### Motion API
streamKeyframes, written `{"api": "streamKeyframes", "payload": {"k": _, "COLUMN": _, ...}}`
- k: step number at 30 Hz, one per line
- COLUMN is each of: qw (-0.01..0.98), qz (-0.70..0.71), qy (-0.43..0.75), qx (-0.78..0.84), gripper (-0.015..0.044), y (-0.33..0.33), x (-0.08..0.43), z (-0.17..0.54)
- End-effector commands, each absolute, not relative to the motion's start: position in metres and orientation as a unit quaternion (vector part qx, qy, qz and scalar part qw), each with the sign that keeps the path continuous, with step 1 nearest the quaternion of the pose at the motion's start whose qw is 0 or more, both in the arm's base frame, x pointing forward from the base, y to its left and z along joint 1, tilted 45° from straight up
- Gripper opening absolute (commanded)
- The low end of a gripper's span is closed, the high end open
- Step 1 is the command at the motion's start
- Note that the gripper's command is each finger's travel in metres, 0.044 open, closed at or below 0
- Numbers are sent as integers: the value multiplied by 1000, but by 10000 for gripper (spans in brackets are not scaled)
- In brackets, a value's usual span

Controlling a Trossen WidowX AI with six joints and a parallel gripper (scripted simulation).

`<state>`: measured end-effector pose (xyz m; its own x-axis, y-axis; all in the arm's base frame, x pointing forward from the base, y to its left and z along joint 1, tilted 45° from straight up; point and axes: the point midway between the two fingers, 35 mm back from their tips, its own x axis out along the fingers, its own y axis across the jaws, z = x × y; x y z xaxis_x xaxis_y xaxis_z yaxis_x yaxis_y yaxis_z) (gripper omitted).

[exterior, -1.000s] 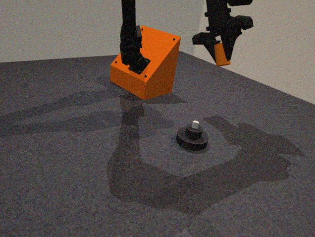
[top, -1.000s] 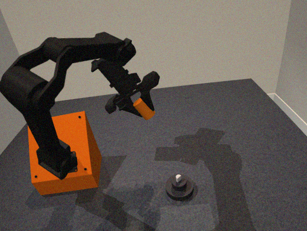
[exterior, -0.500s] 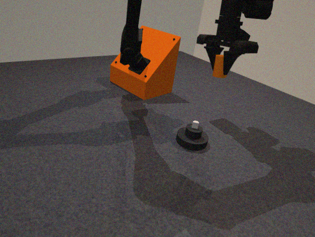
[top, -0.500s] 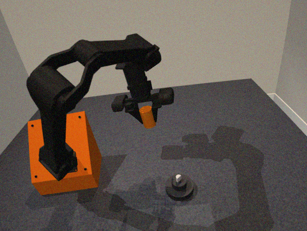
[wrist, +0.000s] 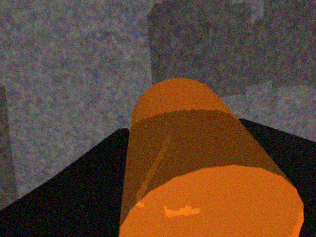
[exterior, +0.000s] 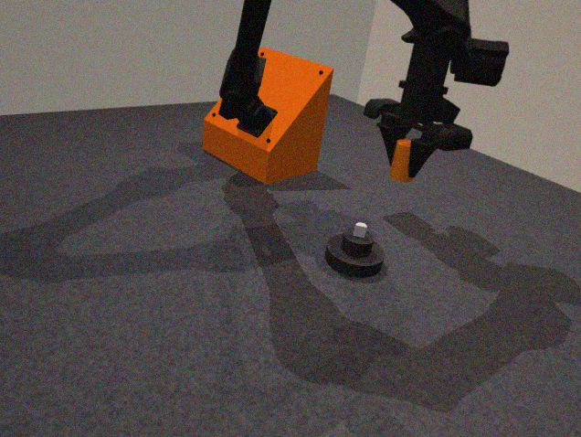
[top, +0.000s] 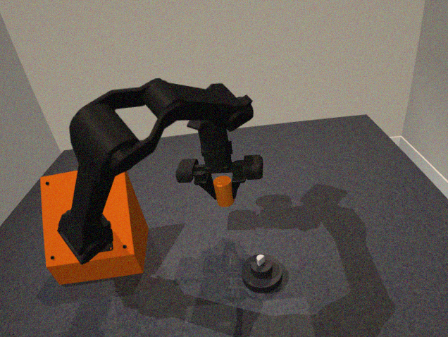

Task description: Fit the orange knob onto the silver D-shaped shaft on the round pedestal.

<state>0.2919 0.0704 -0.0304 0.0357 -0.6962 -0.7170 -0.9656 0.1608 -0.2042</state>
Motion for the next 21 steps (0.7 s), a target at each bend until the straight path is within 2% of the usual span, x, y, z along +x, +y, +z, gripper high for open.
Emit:
{"api": "streamKeyframes", "payload": {"k": 1, "qw": 362, "qz": 186, "qy": 670, "qx": -621, "gripper": 0, "y": 57, "x": 294, "z": -45}}
{"api": "streamKeyframes", "payload": {"k": 17, "qw": 359, "qz": 186, "qy": 677, "qx": -615, "gripper": 0, "y": 16, "x": 295, "z": -87}}
{"api": "streamKeyframes", "payload": {"k": 21, "qw": 360, "qz": 186, "qy": 679, "qx": -612, "gripper": 105, "y": 17, "x": 295, "z": -87}}
